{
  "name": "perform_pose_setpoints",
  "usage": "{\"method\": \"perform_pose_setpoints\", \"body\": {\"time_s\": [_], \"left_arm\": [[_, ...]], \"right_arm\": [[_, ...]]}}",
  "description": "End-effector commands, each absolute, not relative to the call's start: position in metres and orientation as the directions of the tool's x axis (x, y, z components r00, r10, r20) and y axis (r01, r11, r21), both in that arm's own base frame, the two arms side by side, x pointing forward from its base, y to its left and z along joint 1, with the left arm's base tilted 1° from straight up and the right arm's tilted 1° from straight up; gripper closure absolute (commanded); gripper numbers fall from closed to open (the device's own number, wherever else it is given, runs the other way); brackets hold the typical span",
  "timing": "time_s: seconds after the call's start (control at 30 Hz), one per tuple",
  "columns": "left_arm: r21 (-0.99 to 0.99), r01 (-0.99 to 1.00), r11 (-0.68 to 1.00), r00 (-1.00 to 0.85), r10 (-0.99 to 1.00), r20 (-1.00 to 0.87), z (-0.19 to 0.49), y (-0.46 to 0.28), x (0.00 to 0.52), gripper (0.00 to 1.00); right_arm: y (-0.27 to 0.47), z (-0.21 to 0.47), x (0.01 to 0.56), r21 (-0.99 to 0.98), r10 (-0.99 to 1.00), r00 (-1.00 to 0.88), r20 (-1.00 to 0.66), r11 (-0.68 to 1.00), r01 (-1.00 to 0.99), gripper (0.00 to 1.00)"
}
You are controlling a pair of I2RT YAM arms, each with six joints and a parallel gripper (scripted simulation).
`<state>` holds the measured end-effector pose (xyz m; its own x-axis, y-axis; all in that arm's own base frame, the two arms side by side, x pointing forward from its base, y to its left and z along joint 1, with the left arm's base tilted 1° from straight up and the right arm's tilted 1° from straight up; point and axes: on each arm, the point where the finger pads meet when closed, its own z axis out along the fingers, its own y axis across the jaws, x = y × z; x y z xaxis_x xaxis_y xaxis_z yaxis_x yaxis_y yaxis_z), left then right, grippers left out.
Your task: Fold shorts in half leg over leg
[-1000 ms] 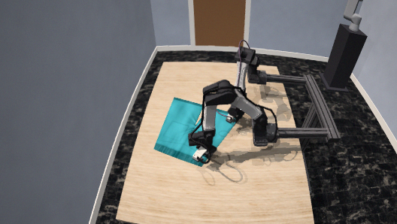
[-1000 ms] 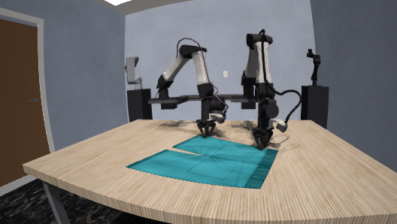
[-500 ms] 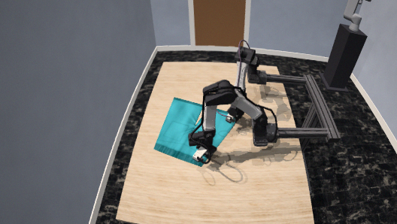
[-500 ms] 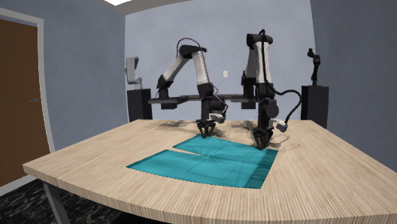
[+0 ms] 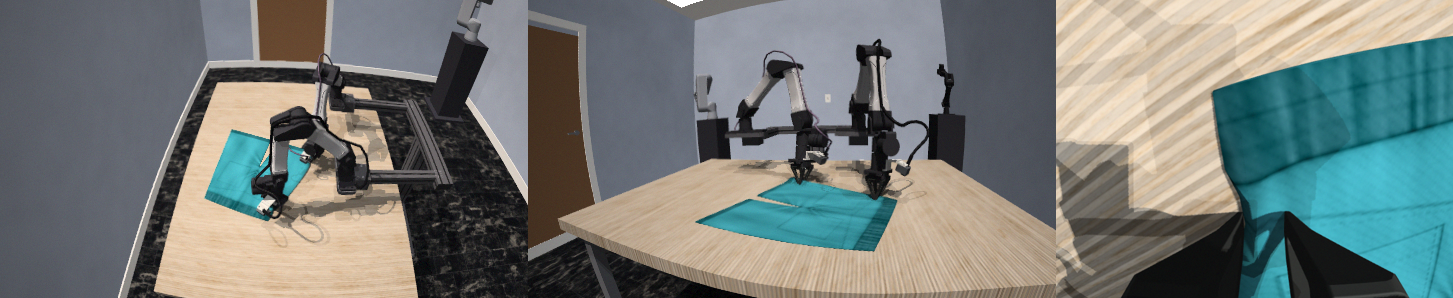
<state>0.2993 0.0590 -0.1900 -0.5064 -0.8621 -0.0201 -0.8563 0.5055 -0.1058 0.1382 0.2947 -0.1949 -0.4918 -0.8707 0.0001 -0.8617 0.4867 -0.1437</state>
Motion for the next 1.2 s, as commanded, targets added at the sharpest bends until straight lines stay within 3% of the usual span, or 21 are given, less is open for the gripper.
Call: {"method": "perform_pose_setpoints", "body": {"time_s": [0.0, 0.23, 0.27, 1.1, 1.13, 1.17], "left_arm": [[-0.202, -0.833, 0.514, -0.526, -0.850, 0.006, -0.201, 0.038, 0.319, 0.75], [-0.203, -0.832, 0.517, -0.529, -0.849, 0.005, -0.202, 0.037, 0.320, 0.75], [-0.203, -0.832, 0.517, -0.529, -0.849, 0.006, -0.202, 0.037, 0.319, 0.85], [-0.191, -0.831, 0.523, -0.535, -0.845, 0.015, -0.205, 0.034, 0.320, 0.85], [-0.192, -0.829, 0.525, -0.537, -0.843, 0.014, -0.206, 0.033, 0.321, 0.96], [-0.192, -0.829, 0.525, -0.537, -0.844, 0.014, -0.205, 0.033, 0.320, 0.96]], "right_arm": [[0.261, -0.211, 0.143, -0.217, -0.855, -0.514, 0.074, 0.489, -0.845, 0.75], [0.264, -0.212, 0.144, -0.214, -0.859, -0.509, 0.058, 0.487, -0.847, 0.75], [0.259, -0.212, 0.142, -0.217, -0.857, -0.510, 0.078, 0.485, -0.847, 0.85], [0.257, -0.216, 0.148, -0.217, -0.861, -0.503, 0.073, 0.479, -0.851, 0.85], [0.257, -0.216, 0.148, -0.217, -0.861, -0.503, 0.073, 0.479, -0.851, 0.96], [0.257, -0.216, 0.148, -0.217, -0.861, -0.503, 0.073, 0.479, -0.851, 0.96]]}}
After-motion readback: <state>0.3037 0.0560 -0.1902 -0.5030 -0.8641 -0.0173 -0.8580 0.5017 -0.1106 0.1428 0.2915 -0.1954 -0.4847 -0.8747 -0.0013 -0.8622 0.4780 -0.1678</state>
